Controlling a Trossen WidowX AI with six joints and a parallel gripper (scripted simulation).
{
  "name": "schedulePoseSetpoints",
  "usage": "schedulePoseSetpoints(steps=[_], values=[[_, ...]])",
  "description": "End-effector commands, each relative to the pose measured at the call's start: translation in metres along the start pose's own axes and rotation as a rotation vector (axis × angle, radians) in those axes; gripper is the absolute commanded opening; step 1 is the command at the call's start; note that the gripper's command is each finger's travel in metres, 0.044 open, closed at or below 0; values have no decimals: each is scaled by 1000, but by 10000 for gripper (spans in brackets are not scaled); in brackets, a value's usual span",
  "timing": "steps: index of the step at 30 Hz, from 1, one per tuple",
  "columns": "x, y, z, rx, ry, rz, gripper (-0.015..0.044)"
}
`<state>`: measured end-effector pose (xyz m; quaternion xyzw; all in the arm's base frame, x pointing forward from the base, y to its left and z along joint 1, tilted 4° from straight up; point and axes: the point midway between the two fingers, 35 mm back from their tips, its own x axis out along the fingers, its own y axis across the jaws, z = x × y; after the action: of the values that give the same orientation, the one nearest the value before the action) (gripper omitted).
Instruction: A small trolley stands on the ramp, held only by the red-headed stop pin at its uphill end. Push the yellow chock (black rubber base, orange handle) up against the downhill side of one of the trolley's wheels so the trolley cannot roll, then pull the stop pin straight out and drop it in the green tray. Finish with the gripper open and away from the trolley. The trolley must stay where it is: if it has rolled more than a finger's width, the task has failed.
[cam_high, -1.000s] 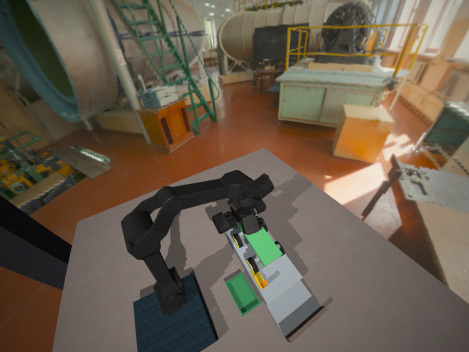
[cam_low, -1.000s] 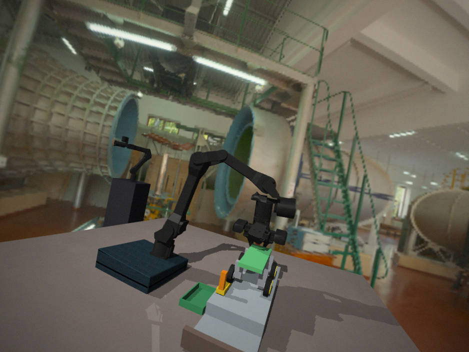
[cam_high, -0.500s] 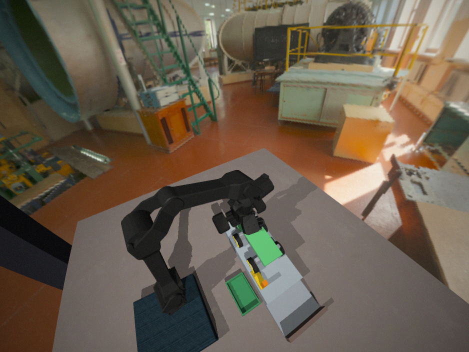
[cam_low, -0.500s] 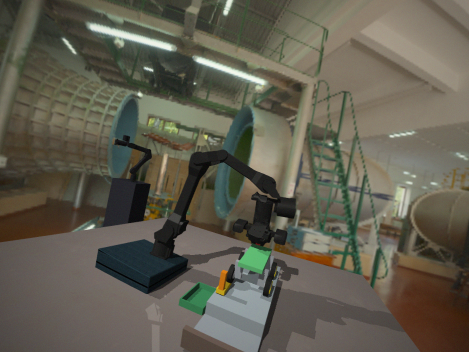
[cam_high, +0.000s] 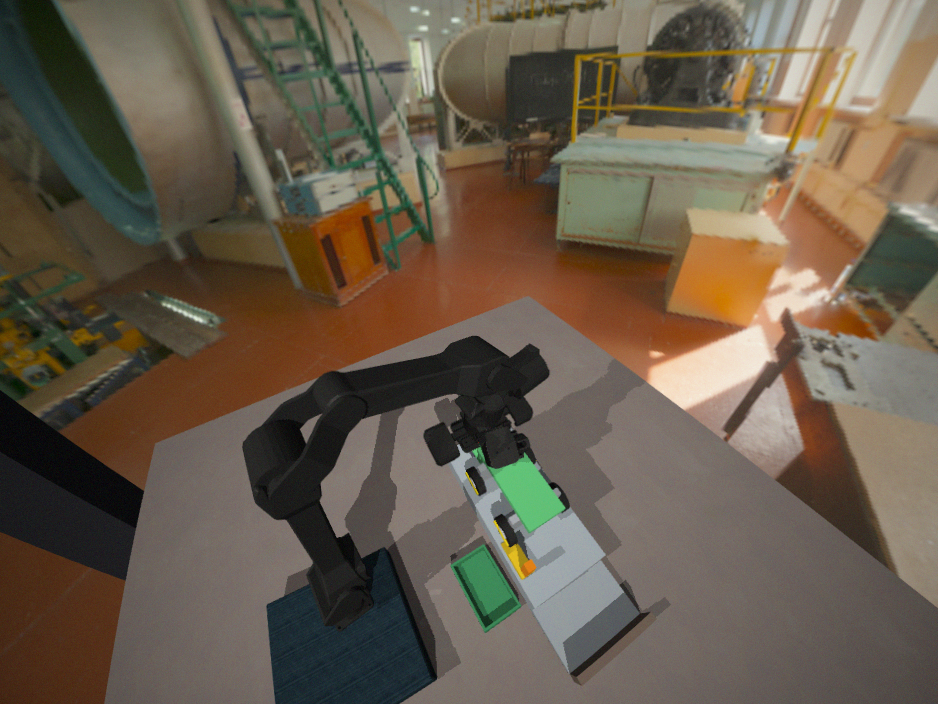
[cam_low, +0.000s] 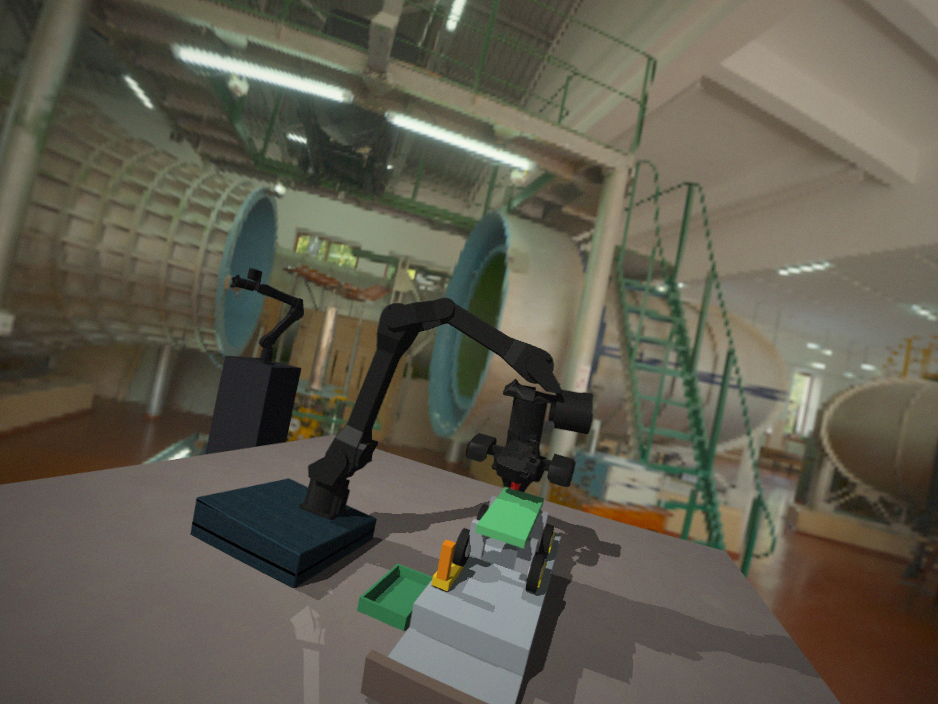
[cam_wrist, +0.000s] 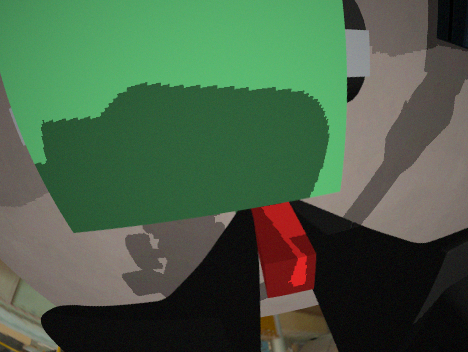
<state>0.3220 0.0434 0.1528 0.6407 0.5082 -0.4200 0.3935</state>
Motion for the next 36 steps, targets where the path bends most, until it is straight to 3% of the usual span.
schedulePoseSetpoints(steps=[1, 36], values=[[-5, 0, -1, -3, 2, 7, 0], [-20, 0, -2, -3, 1, 7, 0]])
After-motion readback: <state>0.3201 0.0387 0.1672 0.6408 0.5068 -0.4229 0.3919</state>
